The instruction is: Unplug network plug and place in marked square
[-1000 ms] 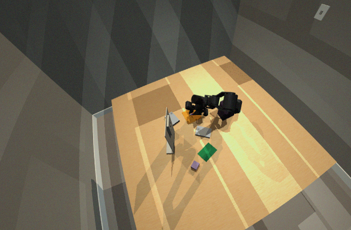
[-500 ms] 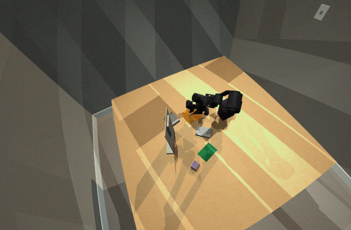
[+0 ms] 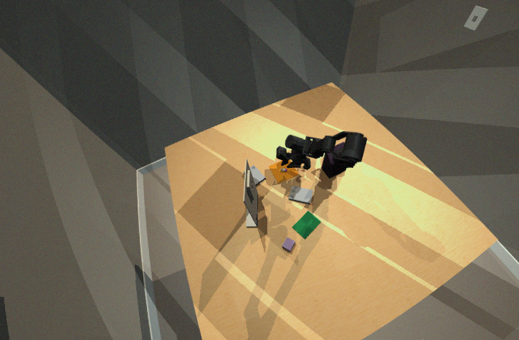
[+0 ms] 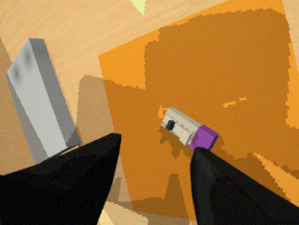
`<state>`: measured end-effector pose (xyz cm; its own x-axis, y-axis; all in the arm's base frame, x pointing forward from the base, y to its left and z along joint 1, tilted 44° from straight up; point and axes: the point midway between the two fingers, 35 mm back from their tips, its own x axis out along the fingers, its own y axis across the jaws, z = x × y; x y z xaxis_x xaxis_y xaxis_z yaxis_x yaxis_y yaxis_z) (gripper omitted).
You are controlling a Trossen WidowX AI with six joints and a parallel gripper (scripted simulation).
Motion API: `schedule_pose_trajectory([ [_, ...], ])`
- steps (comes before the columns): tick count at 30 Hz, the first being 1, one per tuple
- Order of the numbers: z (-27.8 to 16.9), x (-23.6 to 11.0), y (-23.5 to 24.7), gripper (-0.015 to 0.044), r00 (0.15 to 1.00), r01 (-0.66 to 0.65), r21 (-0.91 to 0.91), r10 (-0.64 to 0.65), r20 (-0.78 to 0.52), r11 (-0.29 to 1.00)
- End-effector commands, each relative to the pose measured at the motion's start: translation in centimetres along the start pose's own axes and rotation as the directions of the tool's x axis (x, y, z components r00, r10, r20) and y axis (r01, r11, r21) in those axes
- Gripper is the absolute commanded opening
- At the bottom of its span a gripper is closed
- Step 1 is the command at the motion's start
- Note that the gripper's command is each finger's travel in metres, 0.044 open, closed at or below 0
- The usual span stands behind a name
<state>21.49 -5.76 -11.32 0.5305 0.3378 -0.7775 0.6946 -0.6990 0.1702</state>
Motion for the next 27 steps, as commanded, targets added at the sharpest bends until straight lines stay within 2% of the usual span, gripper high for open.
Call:
schedule_pose_trajectory([
  [1,0.0,-0.3,-0.2,0.0156,1.000,0.005,-0.001,-0.005,-0.003,1.000],
  [27,0.3,-2.3,1.8,0.0156,1.000,0.005,-0.003,-0.005,0.004,1.000],
])
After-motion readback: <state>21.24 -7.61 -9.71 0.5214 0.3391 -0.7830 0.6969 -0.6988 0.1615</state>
